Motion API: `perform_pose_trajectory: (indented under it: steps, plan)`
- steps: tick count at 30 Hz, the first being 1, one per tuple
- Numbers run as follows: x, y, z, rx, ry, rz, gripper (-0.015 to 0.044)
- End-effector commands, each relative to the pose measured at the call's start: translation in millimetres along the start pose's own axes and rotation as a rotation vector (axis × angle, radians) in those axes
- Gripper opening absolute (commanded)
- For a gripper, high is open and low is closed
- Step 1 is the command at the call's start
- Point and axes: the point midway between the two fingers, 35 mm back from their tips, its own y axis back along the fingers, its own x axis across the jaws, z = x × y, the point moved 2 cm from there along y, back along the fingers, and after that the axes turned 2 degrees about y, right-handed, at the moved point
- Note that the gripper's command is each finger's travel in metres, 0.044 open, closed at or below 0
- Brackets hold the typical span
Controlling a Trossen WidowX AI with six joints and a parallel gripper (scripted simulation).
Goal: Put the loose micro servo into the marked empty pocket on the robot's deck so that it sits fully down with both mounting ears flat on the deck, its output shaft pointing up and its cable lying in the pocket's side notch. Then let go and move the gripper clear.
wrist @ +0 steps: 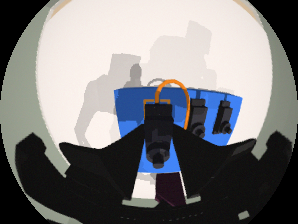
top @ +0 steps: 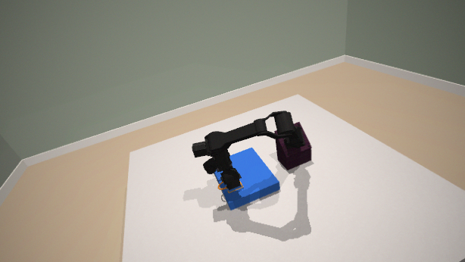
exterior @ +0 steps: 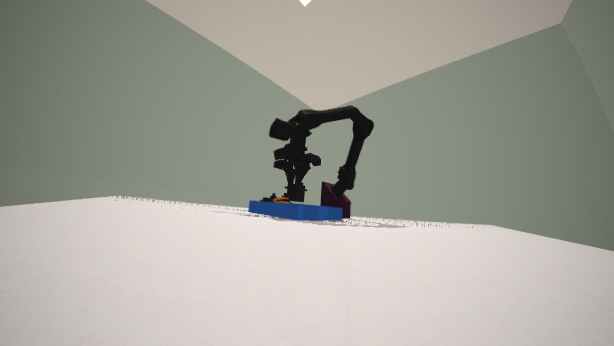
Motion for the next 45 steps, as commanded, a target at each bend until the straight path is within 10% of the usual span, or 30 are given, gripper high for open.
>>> perform_pose_trajectory:
  steps: [1,45]
  plan:
    - [-1,-1,-1,-0.002,-0.012,0.005,0.0000]
    - [-1,-25,-1,-0.002,-0.012,0.006,0.0000]
